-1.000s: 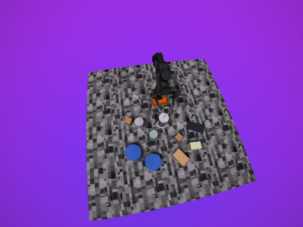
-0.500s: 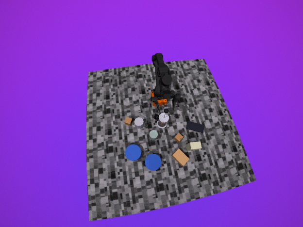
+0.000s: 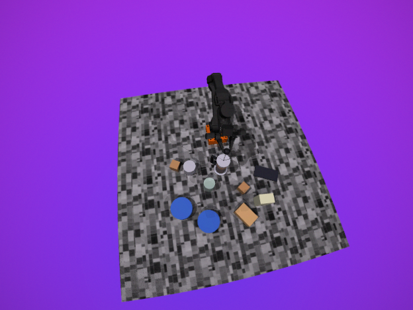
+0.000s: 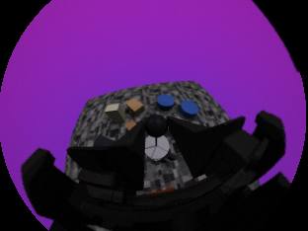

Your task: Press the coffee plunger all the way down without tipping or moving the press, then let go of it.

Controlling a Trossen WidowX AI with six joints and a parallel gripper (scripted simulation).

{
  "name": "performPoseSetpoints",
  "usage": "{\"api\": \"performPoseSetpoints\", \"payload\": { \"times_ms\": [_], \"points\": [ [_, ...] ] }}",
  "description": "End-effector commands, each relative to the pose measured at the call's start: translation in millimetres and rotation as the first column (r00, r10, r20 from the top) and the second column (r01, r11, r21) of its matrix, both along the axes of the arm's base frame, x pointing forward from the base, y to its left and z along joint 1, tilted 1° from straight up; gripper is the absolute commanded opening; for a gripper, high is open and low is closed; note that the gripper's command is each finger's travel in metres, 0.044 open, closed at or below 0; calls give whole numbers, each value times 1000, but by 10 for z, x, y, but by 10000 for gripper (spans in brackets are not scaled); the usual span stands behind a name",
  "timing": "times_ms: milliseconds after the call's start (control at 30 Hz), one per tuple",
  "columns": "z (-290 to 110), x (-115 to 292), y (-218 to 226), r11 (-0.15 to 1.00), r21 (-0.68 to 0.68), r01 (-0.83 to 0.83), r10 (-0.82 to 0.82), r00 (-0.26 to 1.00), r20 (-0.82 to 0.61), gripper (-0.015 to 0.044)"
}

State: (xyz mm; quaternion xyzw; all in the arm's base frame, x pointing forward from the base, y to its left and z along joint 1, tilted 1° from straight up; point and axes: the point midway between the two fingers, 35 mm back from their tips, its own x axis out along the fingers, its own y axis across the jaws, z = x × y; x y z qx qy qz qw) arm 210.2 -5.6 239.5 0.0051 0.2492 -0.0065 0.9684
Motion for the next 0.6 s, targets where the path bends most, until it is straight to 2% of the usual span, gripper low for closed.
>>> {"api": "performPoseSetpoints", "payload": {
  "times_ms": [0, 567],
  "points": [
    [-2, 3, -2, 1000, 2, 3, -3, 1000, 0, 126],
    [-131, 10, -1, 1000, 2, 3, -3, 1000, 0, 126]
  ]
}}
